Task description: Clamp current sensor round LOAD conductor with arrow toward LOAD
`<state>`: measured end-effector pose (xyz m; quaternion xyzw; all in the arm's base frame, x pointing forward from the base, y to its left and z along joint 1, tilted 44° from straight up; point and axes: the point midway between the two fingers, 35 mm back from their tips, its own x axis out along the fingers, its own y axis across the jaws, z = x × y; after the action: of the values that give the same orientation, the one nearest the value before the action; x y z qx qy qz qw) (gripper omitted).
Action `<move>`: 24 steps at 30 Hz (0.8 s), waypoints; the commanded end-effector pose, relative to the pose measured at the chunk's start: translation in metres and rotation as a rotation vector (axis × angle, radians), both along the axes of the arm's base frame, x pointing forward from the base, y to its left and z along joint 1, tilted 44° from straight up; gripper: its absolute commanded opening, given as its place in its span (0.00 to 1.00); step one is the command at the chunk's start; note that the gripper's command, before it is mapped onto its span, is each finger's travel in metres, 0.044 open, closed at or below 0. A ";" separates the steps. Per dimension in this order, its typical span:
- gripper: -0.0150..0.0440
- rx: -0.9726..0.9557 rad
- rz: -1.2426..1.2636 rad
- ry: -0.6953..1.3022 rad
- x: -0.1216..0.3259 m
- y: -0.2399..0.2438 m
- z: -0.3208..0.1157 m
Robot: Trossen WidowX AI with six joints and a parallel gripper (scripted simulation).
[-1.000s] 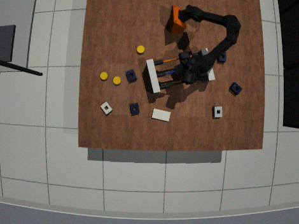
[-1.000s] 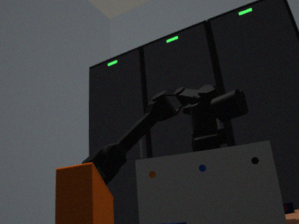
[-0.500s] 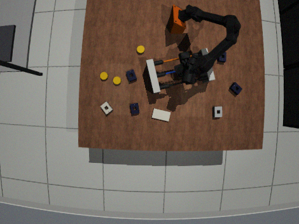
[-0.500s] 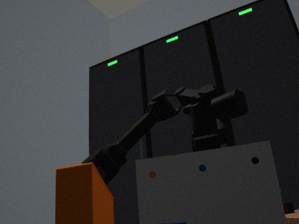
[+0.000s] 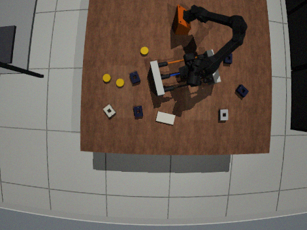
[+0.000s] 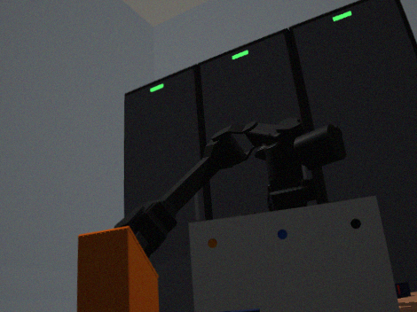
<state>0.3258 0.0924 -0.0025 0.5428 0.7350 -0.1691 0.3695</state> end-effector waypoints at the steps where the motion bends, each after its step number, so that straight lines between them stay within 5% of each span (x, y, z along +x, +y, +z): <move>1: 0.70 0.000 0.001 -0.001 0.000 0.000 0.000; 7: 0.70 0.000 0.001 -0.001 0.000 0.000 0.000; 14: 1.00 0.000 0.001 -0.001 0.000 0.000 0.000; 24: 1.00 0.000 0.000 -0.001 0.003 -0.008 0.008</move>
<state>0.3257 0.0918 -0.0017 0.5426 0.7356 -0.1696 0.3684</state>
